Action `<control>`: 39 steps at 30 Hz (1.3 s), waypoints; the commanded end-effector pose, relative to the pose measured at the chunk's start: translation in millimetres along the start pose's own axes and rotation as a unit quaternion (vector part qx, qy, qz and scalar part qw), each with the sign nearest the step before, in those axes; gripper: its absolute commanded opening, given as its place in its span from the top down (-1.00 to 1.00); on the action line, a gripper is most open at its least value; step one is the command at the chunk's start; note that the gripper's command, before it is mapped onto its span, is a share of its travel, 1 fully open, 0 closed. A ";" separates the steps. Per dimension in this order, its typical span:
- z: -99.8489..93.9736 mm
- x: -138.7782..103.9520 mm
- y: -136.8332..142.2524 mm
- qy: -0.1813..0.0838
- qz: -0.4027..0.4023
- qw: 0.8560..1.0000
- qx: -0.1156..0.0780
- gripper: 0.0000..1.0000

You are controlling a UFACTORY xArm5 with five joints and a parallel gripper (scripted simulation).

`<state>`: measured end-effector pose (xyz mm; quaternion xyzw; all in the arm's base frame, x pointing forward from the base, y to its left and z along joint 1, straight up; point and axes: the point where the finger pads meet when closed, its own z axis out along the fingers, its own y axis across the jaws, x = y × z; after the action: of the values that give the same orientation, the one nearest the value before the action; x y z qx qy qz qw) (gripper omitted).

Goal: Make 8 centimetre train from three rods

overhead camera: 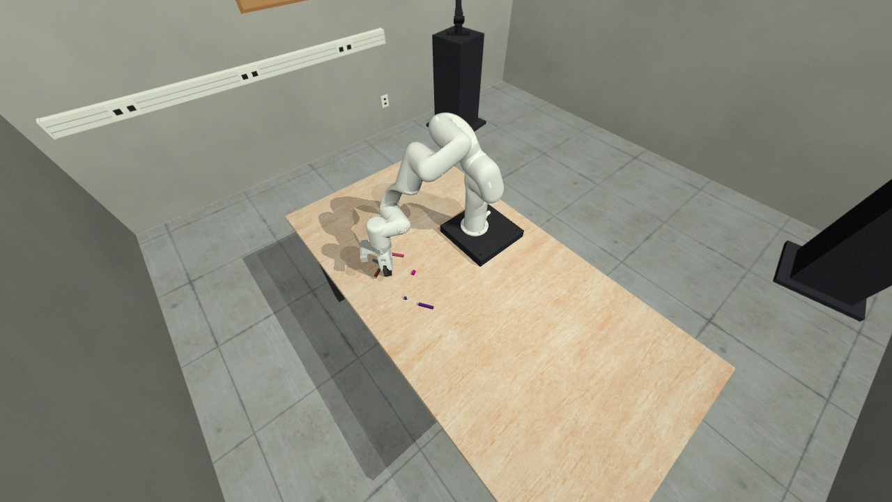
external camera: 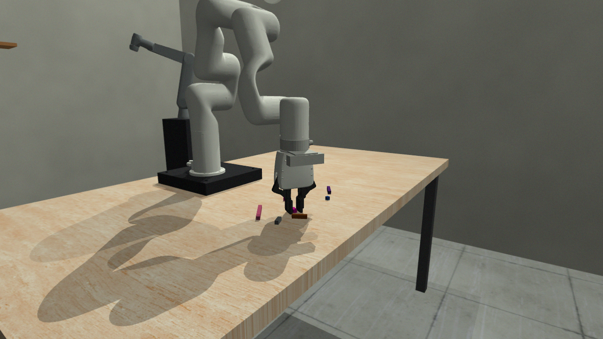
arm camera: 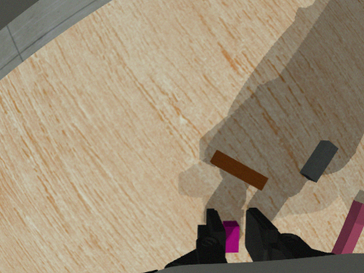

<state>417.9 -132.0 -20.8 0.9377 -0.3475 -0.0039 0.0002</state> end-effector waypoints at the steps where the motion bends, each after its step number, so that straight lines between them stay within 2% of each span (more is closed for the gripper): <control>1: -1.1 1.3 -0.5 0.002 0.000 1.000 0.001 0.51; 26: -1.1 1.3 -0.5 0.002 0.000 1.000 0.001 0.51; 27: -1.1 1.3 -0.5 0.002 0.000 1.000 0.001 0.92; 39: -1.1 1.3 -0.5 0.002 0.000 1.000 0.001 0.92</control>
<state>417.9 -132.0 -20.8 0.9377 -0.3475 -0.0039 0.0002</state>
